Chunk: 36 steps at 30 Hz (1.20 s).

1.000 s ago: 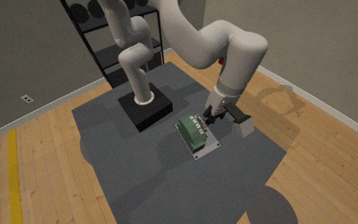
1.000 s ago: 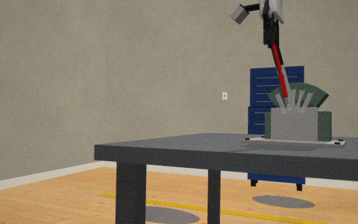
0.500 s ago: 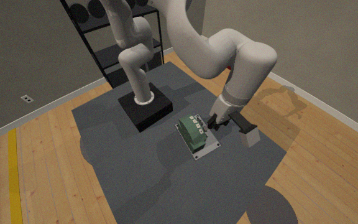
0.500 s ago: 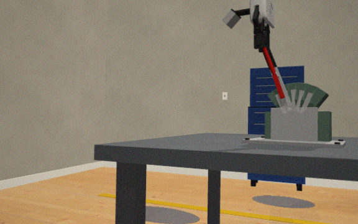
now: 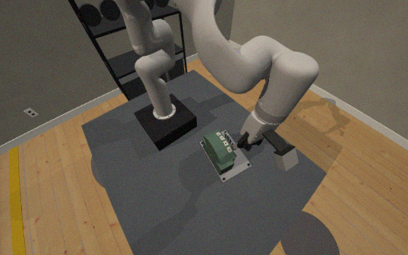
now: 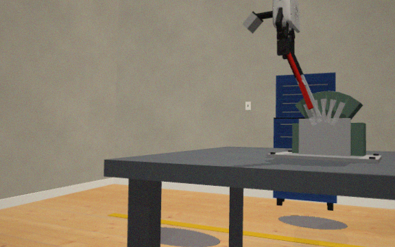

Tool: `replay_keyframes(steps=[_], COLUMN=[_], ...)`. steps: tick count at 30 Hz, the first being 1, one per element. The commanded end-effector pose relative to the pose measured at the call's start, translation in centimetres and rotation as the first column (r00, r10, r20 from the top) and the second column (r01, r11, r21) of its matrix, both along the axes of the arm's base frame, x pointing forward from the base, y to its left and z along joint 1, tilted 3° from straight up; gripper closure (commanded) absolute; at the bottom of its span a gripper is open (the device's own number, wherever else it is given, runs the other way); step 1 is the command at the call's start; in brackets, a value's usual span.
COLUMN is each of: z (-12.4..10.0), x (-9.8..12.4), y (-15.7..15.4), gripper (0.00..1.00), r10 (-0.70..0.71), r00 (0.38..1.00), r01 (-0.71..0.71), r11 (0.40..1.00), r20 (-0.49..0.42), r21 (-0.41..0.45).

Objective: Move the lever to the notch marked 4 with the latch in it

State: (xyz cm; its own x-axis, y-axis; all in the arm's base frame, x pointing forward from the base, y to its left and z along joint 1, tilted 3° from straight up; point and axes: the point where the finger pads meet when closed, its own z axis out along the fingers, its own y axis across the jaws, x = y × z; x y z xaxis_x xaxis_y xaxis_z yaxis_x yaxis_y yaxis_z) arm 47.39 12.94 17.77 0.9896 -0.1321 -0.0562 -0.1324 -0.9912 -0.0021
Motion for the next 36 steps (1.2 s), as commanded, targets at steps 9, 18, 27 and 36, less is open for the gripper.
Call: replay_keyframes(steps=[9,18,27,36], z=[0.28,0.28,0.28,0.28], x=[0.21,0.21,0.21,0.21], y=[0.02,0.02,0.02,0.02], gripper=[0.01,0.01,0.01,0.01], r10=[0.000,0.000,0.000,0.000], r00=[1.000,1.000,1.000,1.000], r01=[0.000,0.000,0.000,0.000], r11=[1.000,1.000,1.000,1.000], r20=[0.008,0.008,0.008,0.008], r21=[0.002,0.002,0.002,0.002])
